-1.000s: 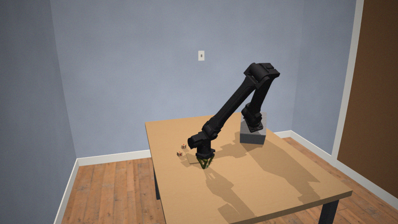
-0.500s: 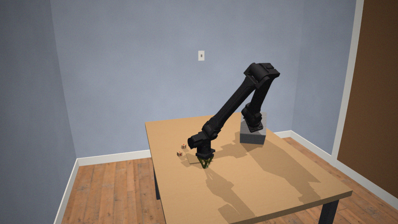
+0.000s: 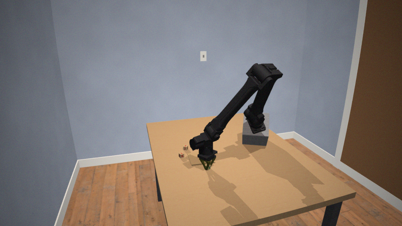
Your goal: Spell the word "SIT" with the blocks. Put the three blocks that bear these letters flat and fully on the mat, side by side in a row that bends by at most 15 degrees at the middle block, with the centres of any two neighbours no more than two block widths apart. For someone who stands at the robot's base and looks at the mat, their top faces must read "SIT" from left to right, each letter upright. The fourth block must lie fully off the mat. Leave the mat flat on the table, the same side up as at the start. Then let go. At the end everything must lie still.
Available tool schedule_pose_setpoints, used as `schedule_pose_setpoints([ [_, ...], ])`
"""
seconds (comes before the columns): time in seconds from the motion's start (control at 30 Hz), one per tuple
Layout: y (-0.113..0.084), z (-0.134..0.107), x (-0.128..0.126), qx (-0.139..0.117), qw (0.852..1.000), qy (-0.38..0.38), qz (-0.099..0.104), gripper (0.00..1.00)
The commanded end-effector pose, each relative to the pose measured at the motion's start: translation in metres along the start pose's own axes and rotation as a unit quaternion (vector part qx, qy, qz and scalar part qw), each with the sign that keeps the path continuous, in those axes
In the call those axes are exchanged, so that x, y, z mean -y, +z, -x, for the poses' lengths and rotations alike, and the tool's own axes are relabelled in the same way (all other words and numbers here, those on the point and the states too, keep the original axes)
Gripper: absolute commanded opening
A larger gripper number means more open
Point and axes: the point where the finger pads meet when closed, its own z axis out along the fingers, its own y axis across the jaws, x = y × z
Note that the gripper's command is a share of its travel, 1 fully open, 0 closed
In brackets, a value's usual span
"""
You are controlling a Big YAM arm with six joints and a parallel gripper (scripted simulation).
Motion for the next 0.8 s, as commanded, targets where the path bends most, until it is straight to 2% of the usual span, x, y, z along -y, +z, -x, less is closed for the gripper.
schedule_pose_setpoints([
  [0.0, -0.004, 0.004, -0.008, 0.007, 1.0, 0.0, 0.01, 0.2],
  [0.27, -0.005, 0.004, -0.008, 0.007, 1.0, 0.0, 0.01, 0.2],
  [0.4, -0.017, 0.006, -0.009, 0.009, 1.0, -0.004, 0.013, 0.2],
  [0.5, -0.034, 0.006, -0.015, 0.011, 1.0, -0.007, 0.017, 0.2],
  [0.77, -0.096, 0.006, -0.02, 0.014, 1.0, -0.012, 0.02, 0.2],
])
